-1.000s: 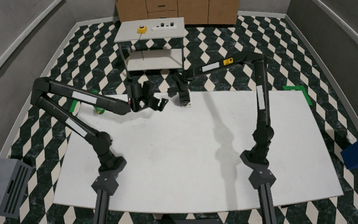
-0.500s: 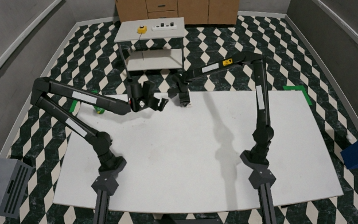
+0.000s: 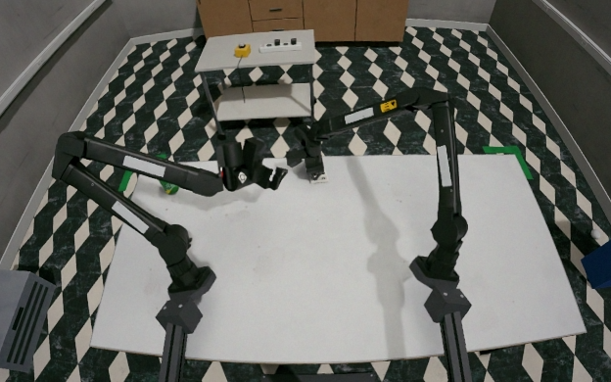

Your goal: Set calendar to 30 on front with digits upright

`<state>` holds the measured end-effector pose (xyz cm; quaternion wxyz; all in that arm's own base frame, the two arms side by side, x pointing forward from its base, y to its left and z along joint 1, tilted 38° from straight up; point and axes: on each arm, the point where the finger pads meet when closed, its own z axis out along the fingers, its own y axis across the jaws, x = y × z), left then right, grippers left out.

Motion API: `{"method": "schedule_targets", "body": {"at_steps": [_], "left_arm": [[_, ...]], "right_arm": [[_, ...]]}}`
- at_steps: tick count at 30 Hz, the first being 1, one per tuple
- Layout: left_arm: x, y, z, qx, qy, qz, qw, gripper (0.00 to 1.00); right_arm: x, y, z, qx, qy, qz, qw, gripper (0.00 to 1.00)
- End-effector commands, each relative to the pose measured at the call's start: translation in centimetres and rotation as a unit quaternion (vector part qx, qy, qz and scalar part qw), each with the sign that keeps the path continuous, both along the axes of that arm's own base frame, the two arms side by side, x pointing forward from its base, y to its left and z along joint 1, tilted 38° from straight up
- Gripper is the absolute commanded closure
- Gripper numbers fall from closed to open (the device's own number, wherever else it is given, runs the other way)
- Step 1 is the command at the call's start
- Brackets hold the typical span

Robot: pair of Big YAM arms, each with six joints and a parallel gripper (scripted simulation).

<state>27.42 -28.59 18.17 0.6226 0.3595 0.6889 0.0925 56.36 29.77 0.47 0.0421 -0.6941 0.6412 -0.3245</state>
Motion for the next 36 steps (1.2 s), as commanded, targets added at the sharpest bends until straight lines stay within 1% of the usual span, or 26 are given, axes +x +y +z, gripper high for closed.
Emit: {"method": "schedule_targets", "body": {"at_steps": [1, 2, 5, 6, 8, 9, 10, 11, 12, 13, 14, 15, 17, 19, 22, 23, 25, 26, 27, 28, 29, 30, 34, 36], "left_arm": [[0.1, -0.3, 0.5, -0.007, -0.004, -0.001, 1.0, 0.0], [0.1, -0.3, 0.5, -0.007, -0.004, -0.001, 1.0, 0.0], [0.1, -0.3, 0.5, -0.007, -0.004, -0.001, 1.0, 0.0], [0.1, -0.3, 0.5, -0.007, -0.004, -0.001, 1.0, 0.0], [0.1, -0.3, 0.5, -0.007, -0.004, -0.001, 1.0, 0.0], [0.1, -0.3, 0.5, -0.007, -0.004, -0.001, 1.0, 0.0], [0.1, -0.3, 0.5, -0.007, -0.004, -0.001, 1.0, 0.0], [0.1, -0.3, 0.5, -0.007, -0.004, -0.001, 1.0, 0.0], [0.1, -0.3, 0.5, -0.007, -0.004, -0.001, 1.0, 0.0], [0.1, -0.3, 0.5, -0.007, -0.004, -0.001, 1.0, 0.0], [0.1, -0.3, 0.5, -0.007, -0.004, -0.001, 1.0, 0.0], [0.1, -0.3, 0.5, -0.007, -0.004, -0.001, 1.0, 0.0], [0.1, -0.3, 0.5, -0.007, -0.004, -0.001, 1.0, 0.0], [0.1, -0.3, 0.5, -0.007, -0.004, -0.001, 1.0, 0.0], [0.1, -0.3, 0.5, -0.007, -0.004, -0.001, 1.0, 0.0], [0.1, -0.3, 0.5, -0.007, -0.004, -0.001, 1.0, 0.0], [0.1, -0.3, 0.5, -0.007, -0.004, -0.001, 1.0, 0.0], [0.1, -0.3, 0.5, -0.007, -0.004, -0.001, 1.0, 0.0], [0.8, -0.7, 1.3, -0.011, -0.012, 0.003, 1.0, 0.0], [1.0, -0.7, 1.3, -0.011, -0.013, 0.003, 1.0, 0.0], [1.2, -0.9, 1.2, -0.01, -0.015, 0.002, 1.0, 0.0], [1.5, -1.1, 1.2, -0.01, -0.017, 0.0, 1.0, 0.0], [3.2, -2.8, 0.1, -0.01, -0.027, -0.016, 0.999, 0.0], [3.2, -2.8, 0.1, -0.01, -0.027, -0.016, 0.999, 0.0]], "right_arm": [[0.3, 1.4, 2.2, 0.017, -0.02, 0.008, 1.0, 0.67], [0.3, 1.4, 2.2, 0.017, -0.02, 0.008, 1.0, 0.67], [0.2, 1.3, 1.6, 0.014, -0.016, 0.008, 1.0, 0.72], [0.0, 1.4, 2.0, 0.016, -0.019, 0.009, 1.0, 0.73], [0.0, 1.4, 2.0, 0.016, -0.019, 0.009, 1.0, 0.76], [0.0, 1.4, 2.0, 0.016, -0.019, 0.009, 1.0, 0.87], [-0.6, 1.2, 1.5, 0.012, -0.014, 0.01, 1.0, 0.99], [-0.6, 1.2, 1.5, 0.012, -0.014, 0.01, 1.0, 1.0], [-0.2, 1.5, 1.2, 0.012, -0.014, 0.01, 1.0, 1.0], [-0.2, 1.4, 0.9, 0.011, -0.012, 0.01, 1.0, 0.89], [-0.6, 1.9, 1.9, 0.014, -0.015, 0.012, 1.0, 0.77], [-0.9, 1.9, 2.4, 0.013, -0.014, 0.009, 1.0, 0.75], [-1.3, 2.1, 3.1, 0.013, -0.015, 0.009, 1.0, 0.75], [-1.3, 2.1, 3.1, 0.013, -0.015, 0.009, 1.0, 0.75], [-2.4, 2.8, 4.7, 0.012, -0.015, 0.009, 1.0, 0.75], [-2.4, 3.3, 5.7, 0.016, -0.02, 0.009, 1.0, 0.75], [-2.8, 3.6, 6.4, 0.018, -0.021, 0.009, 1.0, 0.75], [-2.7, 3.6, 6.5, 0.018, -0.022, 0.008, 1.0, 0.75], [-2.8, 3.7, 6.6, 0.019, -0.022, 0.007, 1.0, 0.75], [-2.9, 3.7, 6.7, 0.019, -0.022, 0.007, 1.0, 0.75], [-3.1, 3.7, 5.8, 0.014, -0.015, 0.006, 1.0, 0.75], [-2.5, 2.7, 5.7, 0.013, -0.014, -0.004, 1.0, 0.75], [-3.0, 3.2, 6.1, 0.013, -0.014, 0.0, 1.0, 0.75], [-3.0, 3.2, 6.1, 0.013, -0.014, 0.0, 1.0, 0.75]]}}
